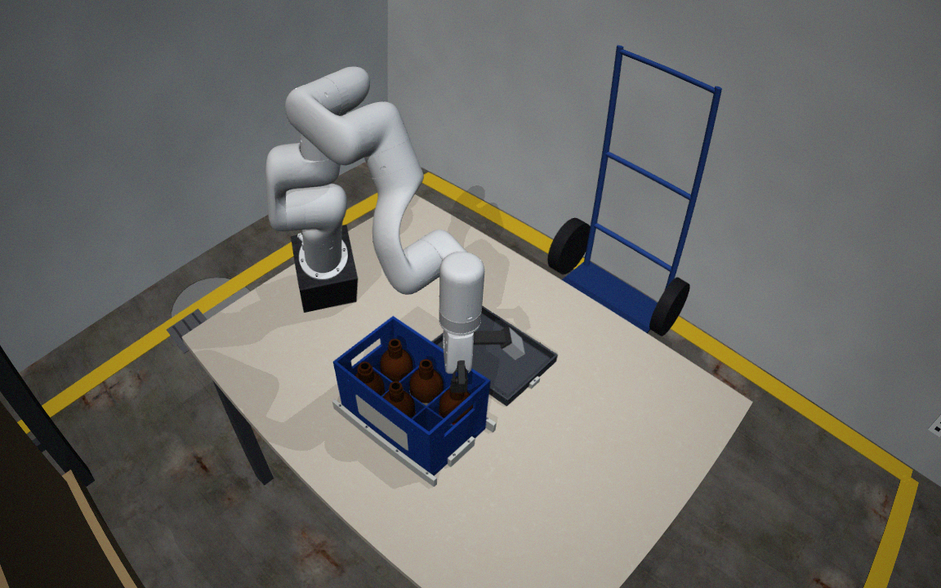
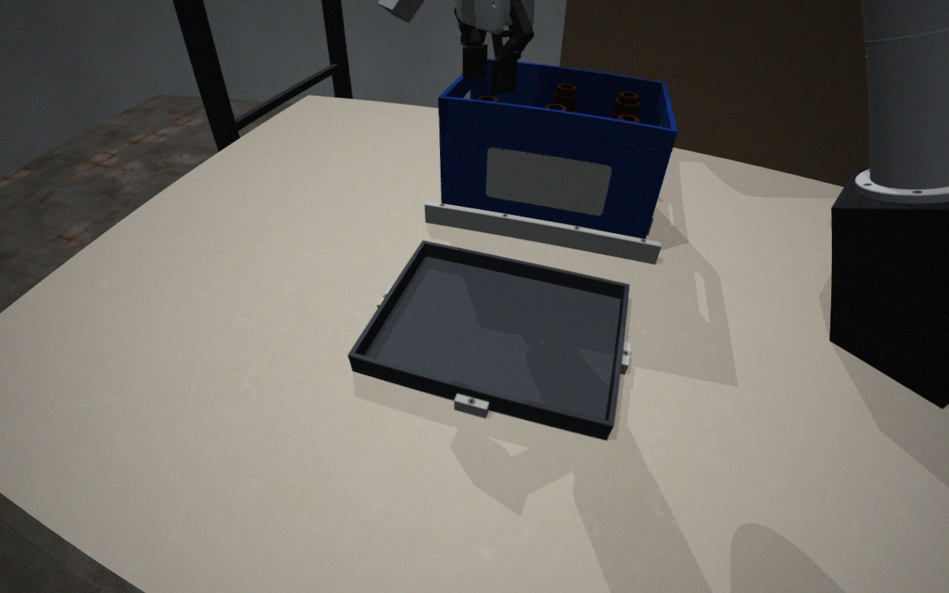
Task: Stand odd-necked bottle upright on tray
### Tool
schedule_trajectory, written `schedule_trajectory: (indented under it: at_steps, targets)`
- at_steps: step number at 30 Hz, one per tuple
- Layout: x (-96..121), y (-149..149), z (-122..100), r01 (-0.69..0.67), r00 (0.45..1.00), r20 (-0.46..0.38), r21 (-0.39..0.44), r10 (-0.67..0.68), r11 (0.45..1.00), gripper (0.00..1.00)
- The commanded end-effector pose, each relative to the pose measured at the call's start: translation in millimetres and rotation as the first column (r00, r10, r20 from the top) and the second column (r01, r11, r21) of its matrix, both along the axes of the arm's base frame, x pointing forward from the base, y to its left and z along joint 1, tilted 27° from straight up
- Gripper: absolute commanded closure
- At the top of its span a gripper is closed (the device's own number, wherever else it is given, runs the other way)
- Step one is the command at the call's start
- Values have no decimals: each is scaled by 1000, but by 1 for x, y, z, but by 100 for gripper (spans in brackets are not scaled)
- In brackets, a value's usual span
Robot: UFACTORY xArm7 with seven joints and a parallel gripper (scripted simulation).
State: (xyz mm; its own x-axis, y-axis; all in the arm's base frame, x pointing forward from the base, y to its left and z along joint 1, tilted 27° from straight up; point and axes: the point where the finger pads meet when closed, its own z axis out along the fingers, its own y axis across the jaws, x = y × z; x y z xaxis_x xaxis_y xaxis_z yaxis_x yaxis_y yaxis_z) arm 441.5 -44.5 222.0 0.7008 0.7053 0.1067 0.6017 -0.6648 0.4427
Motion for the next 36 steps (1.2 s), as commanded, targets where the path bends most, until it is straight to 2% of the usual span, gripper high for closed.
schedule_trajectory:
  at_steps: [1, 20, 36]
  targets:
    - [1, 0, 2, -1, 1000, 3, -1, 1, 1000, 35]
    - [2, 0, 0, -1, 1000, 3, -1, 1, 1000, 35]
    - [6, -3, -11, -1, 1000, 3, -1, 1, 1000, 35]
